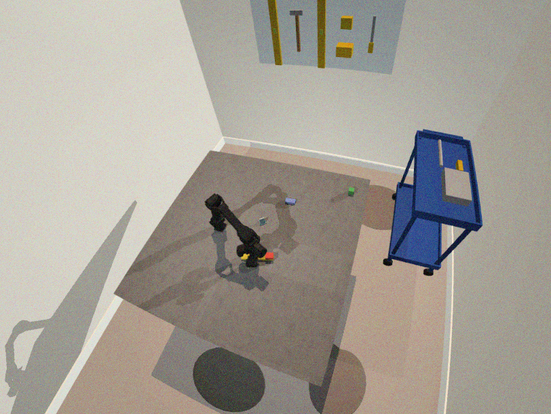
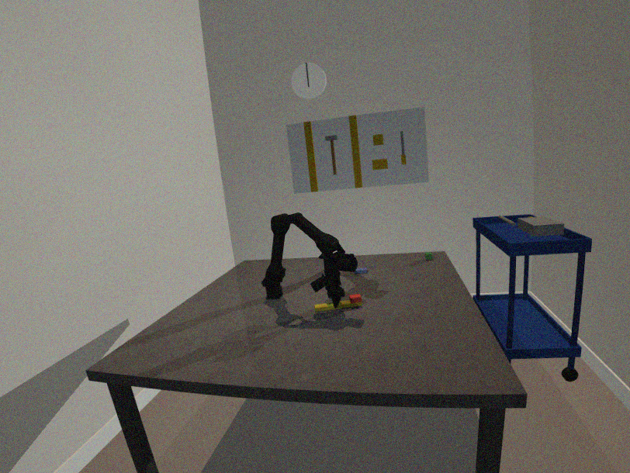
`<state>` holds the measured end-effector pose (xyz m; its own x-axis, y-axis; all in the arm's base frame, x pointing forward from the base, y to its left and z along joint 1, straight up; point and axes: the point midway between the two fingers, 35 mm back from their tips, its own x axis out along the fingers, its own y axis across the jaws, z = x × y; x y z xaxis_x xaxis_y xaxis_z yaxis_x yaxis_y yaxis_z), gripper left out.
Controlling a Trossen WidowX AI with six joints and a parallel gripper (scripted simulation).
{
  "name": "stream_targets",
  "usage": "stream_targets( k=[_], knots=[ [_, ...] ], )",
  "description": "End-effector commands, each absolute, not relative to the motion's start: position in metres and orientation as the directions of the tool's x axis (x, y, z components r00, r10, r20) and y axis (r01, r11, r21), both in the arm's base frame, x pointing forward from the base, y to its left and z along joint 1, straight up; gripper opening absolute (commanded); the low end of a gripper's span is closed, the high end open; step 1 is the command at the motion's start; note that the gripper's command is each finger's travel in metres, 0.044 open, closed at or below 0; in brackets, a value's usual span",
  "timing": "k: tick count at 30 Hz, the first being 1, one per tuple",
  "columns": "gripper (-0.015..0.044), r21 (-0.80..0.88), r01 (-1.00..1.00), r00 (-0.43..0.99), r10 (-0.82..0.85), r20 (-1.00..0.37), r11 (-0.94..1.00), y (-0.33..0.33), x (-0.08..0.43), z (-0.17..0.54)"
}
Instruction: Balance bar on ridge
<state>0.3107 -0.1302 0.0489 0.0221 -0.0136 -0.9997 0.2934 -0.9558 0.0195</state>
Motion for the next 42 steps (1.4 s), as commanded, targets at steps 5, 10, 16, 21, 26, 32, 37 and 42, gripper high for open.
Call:
stream_targets(
  k=[5, 10, 16, 21, 26, 32, 37, 42],
  knots=[
    [0.0058, 0.020, 0.293, 0.022, -0.014, -1.000, -0.956, -0.130, 0.311, 0.049],
    [0.0000, 0.019, 0.293, 0.023, -0.013, -1.000, -0.956, -0.131, 0.312, 0.060],
    [0.0000, 0.019, 0.292, 0.023, -0.013, -1.000, -0.956, -0.131, 0.313, 0.075],
    [0.0000, 0.019, 0.291, 0.024, -0.012, -1.000, -0.956, -0.131, 0.314, 0.088],
    [0.0000, 0.019, 0.291, 0.024, -0.012, -1.000, -0.957, -0.131, 0.313, 0.101],
    [0.0000, 0.018, 0.290, 0.025, -0.011, -1.000, -0.957, -0.131, 0.312, 0.116],
    [0.0000, 0.018, 0.289, 0.025, -0.011, -1.000, -0.957, -0.130, 0.311, 0.129],
    [0.0000, 0.017, 0.288, 0.025, -0.011, -1.000, -0.957, -0.129, 0.309, 0.140]
  ],
)
